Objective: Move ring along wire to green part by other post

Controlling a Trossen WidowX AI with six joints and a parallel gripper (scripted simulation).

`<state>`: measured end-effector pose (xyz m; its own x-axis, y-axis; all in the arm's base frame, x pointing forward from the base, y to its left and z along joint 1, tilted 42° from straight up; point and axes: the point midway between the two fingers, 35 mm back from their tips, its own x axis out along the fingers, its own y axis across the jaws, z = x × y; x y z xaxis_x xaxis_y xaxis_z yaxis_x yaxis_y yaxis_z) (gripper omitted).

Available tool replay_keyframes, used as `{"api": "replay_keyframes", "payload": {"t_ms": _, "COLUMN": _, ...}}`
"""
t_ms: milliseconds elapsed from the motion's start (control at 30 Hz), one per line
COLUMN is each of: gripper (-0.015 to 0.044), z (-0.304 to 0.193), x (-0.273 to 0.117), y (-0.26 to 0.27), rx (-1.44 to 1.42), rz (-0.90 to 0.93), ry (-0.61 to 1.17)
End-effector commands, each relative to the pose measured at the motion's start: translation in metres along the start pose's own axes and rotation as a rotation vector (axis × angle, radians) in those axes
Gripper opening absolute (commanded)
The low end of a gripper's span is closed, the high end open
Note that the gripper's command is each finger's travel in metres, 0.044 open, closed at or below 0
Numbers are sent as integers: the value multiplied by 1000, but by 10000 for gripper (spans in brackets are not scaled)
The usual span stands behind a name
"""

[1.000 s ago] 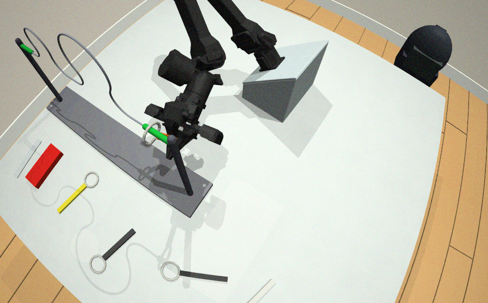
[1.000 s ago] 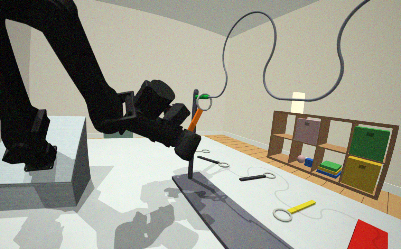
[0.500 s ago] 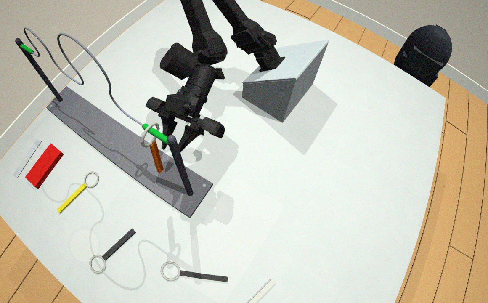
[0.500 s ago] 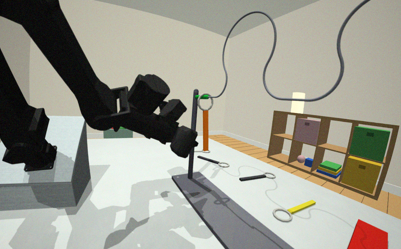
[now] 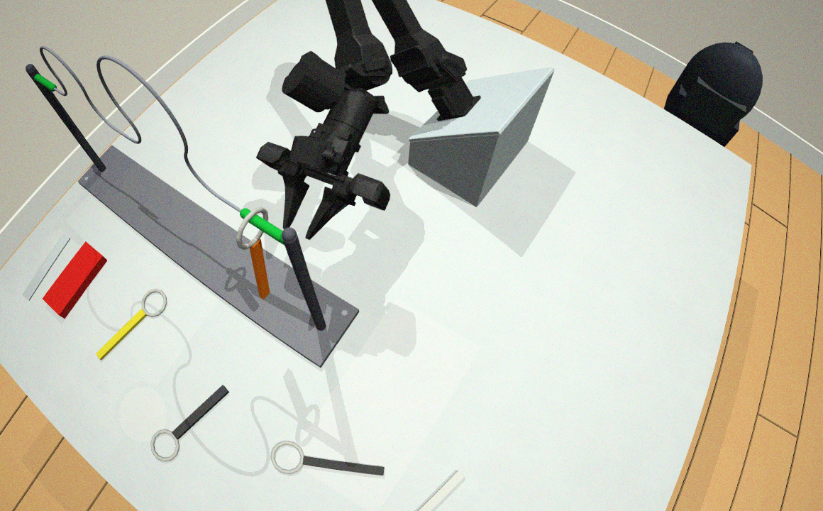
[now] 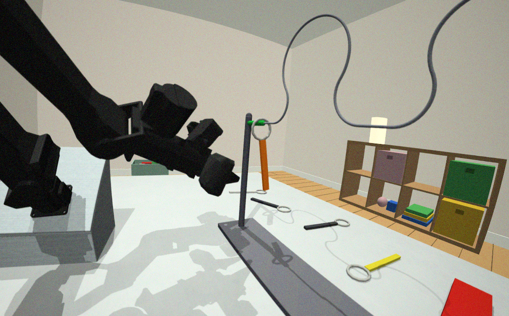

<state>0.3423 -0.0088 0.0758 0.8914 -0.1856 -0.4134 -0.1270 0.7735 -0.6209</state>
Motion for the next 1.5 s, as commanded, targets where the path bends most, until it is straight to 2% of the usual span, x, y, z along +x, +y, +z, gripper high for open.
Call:
{"api": "replay_keyframes", "payload": {"t_ms": 0, "gripper": 160, "z": -3, "x": -2, "y": 1, "rx": 2, "rz": 0, "ry": 9}}
{"api": "replay_keyframes", "payload": {"t_ms": 467, "gripper": 160, "z": -3, "x": -2, "y": 1, "rx": 2, "rz": 0, "ry": 9}}
{"api": "replay_keyframes", "payload": {"t_ms": 833, "gripper": 440, "z": -3, "x": -51, "y": 2, "rx": -1, "rz": 4, "ry": 5}}
{"api": "replay_keyframes", "payload": {"t_ms": 1467, "gripper": 440, "z": -3, "x": -51, "y": 2, "rx": -1, "rz": 4, "ry": 5}}
